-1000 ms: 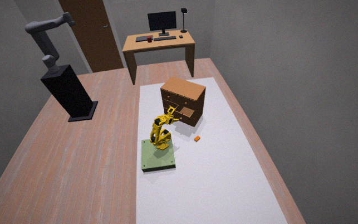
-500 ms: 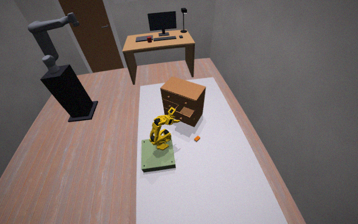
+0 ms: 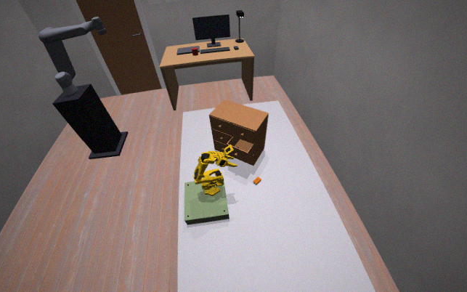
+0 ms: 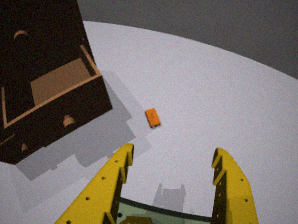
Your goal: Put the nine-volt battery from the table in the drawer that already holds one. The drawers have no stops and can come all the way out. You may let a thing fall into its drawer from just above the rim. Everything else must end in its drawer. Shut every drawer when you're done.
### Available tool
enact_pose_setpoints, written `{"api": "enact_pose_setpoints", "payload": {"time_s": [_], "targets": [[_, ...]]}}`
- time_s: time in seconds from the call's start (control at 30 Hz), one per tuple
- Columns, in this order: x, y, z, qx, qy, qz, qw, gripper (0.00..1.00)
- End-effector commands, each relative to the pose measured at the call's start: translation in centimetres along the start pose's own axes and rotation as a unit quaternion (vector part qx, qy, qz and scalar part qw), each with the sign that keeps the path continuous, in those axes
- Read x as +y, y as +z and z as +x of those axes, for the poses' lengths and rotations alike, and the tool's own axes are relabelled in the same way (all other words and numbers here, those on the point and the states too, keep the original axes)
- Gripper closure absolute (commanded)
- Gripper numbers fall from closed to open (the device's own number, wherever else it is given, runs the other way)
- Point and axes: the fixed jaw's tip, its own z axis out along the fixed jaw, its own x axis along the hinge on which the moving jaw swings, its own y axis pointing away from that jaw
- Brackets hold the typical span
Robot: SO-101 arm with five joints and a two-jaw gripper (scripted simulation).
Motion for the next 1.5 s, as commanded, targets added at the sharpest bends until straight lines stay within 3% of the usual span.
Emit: {"api": "enact_pose_setpoints", "payload": {"time_s": [0.0, 0.47, 0.93, 1.03, 1.27, 1.47], "targets": [[-0.4, 0.0, -0.1, 0.0, 0.01, 0.014, 1.0, 0.7], [-0.4, 0.3, -0.2, 0.012, 0.005, 0.013, 1.0, 0.7], [-0.7, 6.3, -1.5, 0.172, -0.056, -0.006, 0.984, 0.7], [-0.7, 6.8, -1.5, 0.183, -0.06, -0.008, 0.981, 0.7], [-0.7, 10.7, -0.6, 0.26, -0.089, -0.025, 0.961, 0.7], [-0.8, 14.1, 1.2, 0.324, -0.112, -0.044, 0.938, 0.7]]}}
